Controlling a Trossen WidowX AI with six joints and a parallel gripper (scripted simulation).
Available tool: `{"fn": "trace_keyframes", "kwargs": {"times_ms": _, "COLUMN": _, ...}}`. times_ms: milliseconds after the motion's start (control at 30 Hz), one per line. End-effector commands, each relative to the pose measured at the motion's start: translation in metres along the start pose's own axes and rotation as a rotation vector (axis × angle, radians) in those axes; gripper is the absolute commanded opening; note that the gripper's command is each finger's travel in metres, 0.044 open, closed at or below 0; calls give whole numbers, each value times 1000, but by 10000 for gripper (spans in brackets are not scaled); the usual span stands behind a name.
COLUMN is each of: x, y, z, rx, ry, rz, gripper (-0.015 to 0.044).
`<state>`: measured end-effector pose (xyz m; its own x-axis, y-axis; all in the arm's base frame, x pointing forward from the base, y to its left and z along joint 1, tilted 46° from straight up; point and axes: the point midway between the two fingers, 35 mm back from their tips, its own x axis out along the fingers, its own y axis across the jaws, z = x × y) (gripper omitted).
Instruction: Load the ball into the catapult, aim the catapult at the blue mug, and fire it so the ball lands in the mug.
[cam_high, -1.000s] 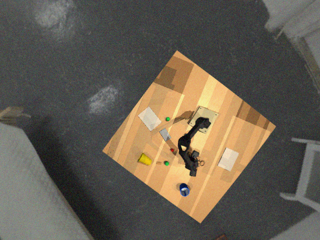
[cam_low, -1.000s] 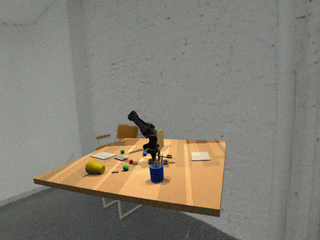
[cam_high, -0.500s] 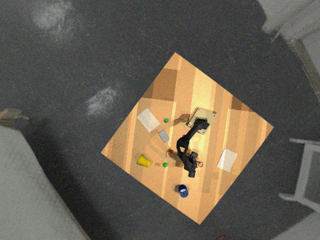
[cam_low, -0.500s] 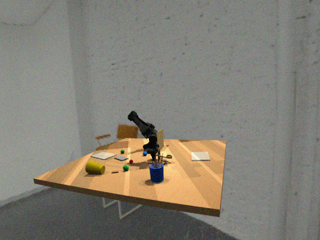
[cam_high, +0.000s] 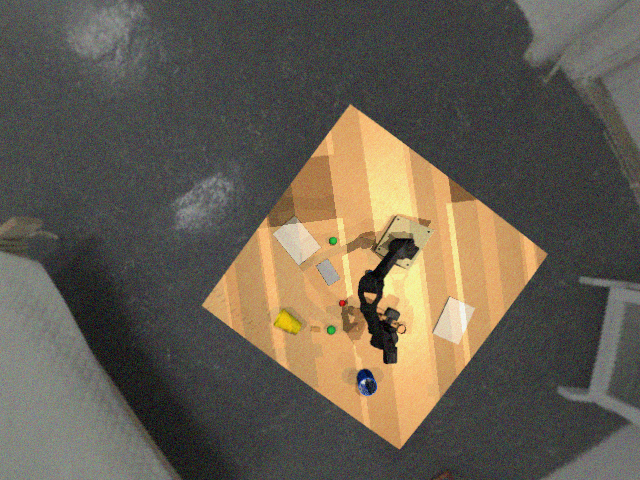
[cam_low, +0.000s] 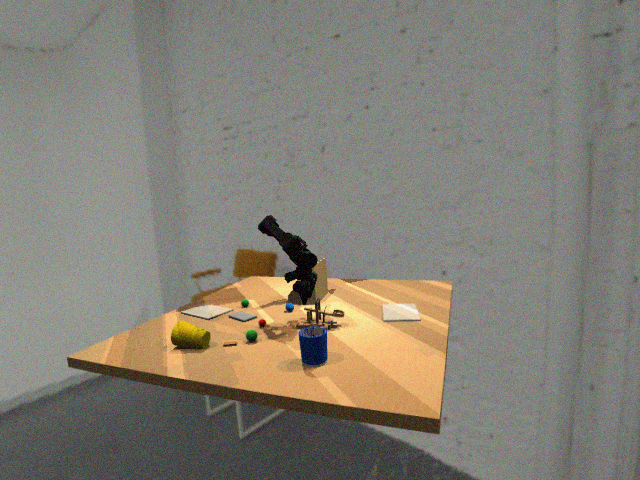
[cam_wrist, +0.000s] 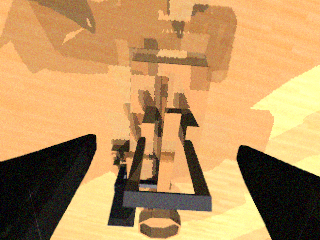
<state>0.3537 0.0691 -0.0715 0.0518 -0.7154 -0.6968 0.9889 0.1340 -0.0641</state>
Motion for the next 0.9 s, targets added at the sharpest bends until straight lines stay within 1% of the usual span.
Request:
{"fn": "trace_keyframes", "kwargs": {"times_ms": 0, "x": -33, "y": -3, "z": 1, "rx": 7, "ry": 3, "rz": 0, "gripper": 440}}
{"fn": "trace_keyframes", "kwargs": {"times_ms": 33, "x": -33, "y": -3, "z": 1, "rx": 7, "ry": 3, "rz": 0, "gripper": 440}}
{"fn": "trace_keyframes", "kwargs": {"times_ms": 67, "x": -19, "y": 1, "z": -1, "rx": 1, "ry": 3, "rz": 15, "gripper": 440}}
{"fn": "trace_keyframes", "kwargs": {"times_ms": 300, "x": -19, "y": 1, "z": -1, "rx": 1, "ry": 3, "rz": 15, "gripper": 440}}
{"fn": "trace_keyframes", "kwargs": {"times_ms": 433, "x": -27, "y": -4, "z": 2, "rx": 2, "ry": 1, "rz": 12, "gripper": 440}}
{"fn": "trace_keyframes", "kwargs": {"times_ms": 500, "x": -17, "y": -3, "z": 2, "rx": 2, "ry": 1, "rz": 12, "gripper": 440}}
{"fn": "trace_keyframes", "kwargs": {"times_ms": 600, "x": 17, "y": -3, "z": 2, "rx": 2, "ry": 0, "rz": 12, "gripper": 440}}
{"fn": "trace_keyframes", "kwargs": {"times_ms": 867, "x": 22, "y": -3, "z": 2, "rx": 2, "ry": 0, "rz": 12, "gripper": 440}}
